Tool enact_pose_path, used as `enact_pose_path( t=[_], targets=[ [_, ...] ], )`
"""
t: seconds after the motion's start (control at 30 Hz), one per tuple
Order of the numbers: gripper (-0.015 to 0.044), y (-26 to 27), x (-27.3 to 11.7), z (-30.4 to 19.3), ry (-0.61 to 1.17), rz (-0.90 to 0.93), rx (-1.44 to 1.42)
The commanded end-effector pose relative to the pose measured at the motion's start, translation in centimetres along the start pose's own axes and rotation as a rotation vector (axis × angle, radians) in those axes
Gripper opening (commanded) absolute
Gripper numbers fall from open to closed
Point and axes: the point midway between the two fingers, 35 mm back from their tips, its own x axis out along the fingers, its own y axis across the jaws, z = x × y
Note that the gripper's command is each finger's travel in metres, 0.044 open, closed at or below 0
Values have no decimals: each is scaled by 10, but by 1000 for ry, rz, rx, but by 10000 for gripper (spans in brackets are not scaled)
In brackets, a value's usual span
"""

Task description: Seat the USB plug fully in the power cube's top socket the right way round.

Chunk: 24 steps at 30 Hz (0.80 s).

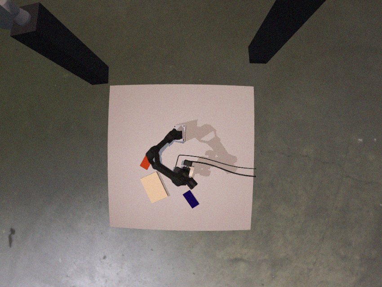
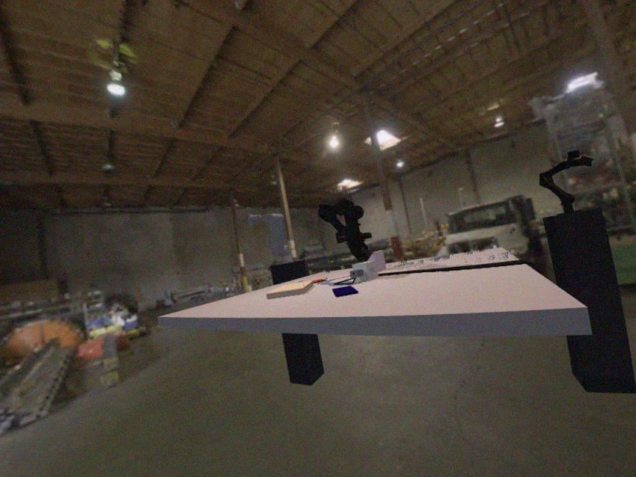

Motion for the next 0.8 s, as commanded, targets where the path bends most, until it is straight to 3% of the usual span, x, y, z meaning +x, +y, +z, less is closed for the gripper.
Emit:
enact_pose_path(
  t=[0.0, 0.77],
  targets=[
    [0, 0, 0, 0, 0, 1, 1],
    [0, 0, -5, 0, 0, 1, 0]
  ],
)
